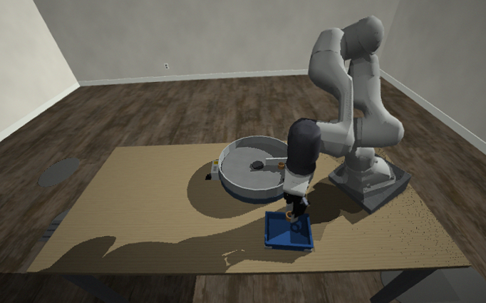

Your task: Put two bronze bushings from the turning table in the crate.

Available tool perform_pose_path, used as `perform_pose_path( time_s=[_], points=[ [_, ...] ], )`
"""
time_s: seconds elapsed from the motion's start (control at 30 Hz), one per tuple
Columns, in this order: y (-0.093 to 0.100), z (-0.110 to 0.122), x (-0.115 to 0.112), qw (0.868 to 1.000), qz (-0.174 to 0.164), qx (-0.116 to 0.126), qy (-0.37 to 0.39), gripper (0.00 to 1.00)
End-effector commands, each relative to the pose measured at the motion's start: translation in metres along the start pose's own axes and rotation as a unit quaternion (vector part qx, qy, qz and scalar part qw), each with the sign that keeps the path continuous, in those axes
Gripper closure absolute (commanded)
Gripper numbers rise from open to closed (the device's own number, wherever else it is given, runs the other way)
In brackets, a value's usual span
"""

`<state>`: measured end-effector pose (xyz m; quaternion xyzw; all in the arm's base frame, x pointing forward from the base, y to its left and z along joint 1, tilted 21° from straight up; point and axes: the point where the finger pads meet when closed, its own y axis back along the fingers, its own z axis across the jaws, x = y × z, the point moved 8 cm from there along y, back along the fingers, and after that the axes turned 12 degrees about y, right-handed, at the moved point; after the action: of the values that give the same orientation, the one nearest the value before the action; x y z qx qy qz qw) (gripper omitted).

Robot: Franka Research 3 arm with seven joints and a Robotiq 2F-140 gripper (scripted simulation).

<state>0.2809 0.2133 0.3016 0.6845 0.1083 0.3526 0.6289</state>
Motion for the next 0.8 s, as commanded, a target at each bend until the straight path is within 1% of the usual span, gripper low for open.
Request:
perform_pose_path(
  time_s=[0.0,0.17,0.27,0.47,0.77],
  points=[
    [-0.017,-0.002,0.003,1.0,0.008,0.003,-0.005,1.0],
    [-0.045,-0.002,0.004,1.0,0.008,0.003,-0.005,1.0],
    [-0.056,-0.002,0.004,1.0,0.008,0.003,-0.005,1.0],
    [-0.06,-0.002,0.004,1.0,0.008,0.003,-0.005,1.0],
    [-0.06,-0.002,0.004,1.0,0.008,0.003,-0.005,1.0]
  ],
)
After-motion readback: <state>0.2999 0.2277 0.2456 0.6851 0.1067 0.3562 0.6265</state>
